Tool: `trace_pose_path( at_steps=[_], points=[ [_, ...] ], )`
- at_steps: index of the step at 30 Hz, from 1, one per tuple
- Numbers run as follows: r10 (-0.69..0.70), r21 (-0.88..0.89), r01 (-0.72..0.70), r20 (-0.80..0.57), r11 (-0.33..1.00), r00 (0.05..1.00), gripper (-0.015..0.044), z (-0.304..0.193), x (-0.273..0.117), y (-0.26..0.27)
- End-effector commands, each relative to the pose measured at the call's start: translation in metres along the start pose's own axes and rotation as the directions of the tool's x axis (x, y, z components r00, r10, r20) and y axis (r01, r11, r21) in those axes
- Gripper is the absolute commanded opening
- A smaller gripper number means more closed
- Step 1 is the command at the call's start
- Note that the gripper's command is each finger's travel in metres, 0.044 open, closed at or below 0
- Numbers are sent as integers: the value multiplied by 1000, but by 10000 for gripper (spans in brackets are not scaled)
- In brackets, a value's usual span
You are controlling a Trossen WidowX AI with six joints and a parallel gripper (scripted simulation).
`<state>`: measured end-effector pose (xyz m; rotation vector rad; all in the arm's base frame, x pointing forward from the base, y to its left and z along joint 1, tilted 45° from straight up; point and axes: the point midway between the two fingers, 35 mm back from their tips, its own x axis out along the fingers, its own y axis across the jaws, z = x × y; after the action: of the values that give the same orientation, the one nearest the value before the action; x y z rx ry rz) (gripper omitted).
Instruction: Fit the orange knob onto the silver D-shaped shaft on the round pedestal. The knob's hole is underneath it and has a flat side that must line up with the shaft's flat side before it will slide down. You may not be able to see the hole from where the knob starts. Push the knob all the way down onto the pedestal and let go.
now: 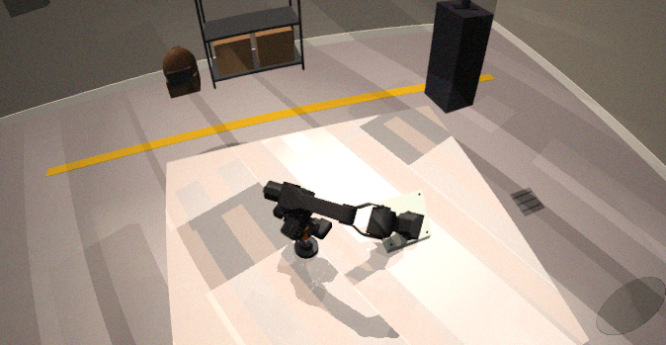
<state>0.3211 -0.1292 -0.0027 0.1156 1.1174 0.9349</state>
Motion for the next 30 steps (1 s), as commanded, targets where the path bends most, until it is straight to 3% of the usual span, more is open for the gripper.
trace_pose_path(
  at_steps=[1, 15, 30],
  points=[
    [-6, 105, 6, -2, 994, 1000, 0, -1, -1, -1],
    [-5, 485, 5, -1, 875, 1000, 0, 0, -1, 3],
    [-5, 808, 4, -1, 589, 1000, 0, 1, -1, 1]
  ],
)
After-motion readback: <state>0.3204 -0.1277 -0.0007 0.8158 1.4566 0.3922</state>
